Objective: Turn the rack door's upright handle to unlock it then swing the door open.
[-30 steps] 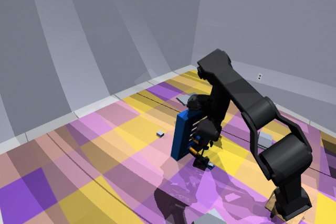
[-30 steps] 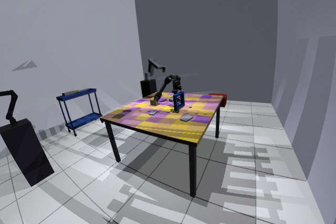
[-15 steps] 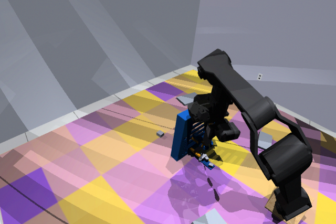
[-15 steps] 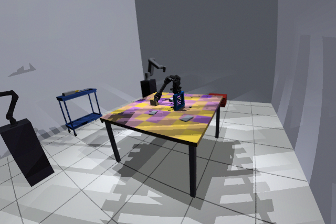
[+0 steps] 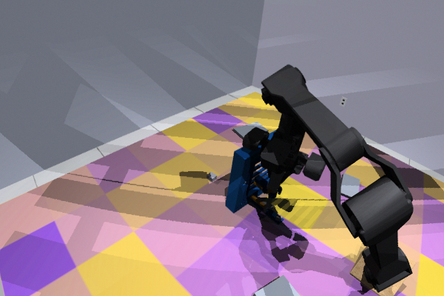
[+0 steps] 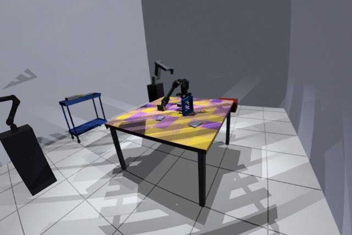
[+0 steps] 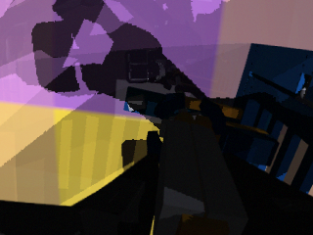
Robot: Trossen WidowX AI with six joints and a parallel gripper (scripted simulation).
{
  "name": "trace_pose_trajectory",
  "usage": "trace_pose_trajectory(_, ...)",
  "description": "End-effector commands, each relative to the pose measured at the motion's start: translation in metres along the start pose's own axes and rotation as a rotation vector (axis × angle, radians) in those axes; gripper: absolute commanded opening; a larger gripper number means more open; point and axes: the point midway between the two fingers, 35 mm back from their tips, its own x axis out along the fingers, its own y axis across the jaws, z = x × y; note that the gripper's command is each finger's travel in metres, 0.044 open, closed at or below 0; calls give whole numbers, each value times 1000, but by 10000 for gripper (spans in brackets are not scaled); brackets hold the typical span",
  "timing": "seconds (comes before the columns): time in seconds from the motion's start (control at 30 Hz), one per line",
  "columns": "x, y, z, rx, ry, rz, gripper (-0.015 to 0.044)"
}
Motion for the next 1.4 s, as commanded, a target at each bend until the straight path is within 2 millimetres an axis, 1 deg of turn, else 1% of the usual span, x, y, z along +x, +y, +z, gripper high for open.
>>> trace_pose_trajectory(0.0,2,-1,0,-110,1,4,25)
trace_pose_trajectory(0.77,2,-1,0,-110,1,4,25)
trace_pose_trajectory(1.1,2,-1,0,-110,1,4,287)
trace_pose_trajectory(1.13,2,-1,0,-110,1,4,297)
trace_pose_trajectory(1.2,2,-1,0,-77,1,4,297)
trace_pose_trajectory(1.37,2,-1,0,162,3,4,297)
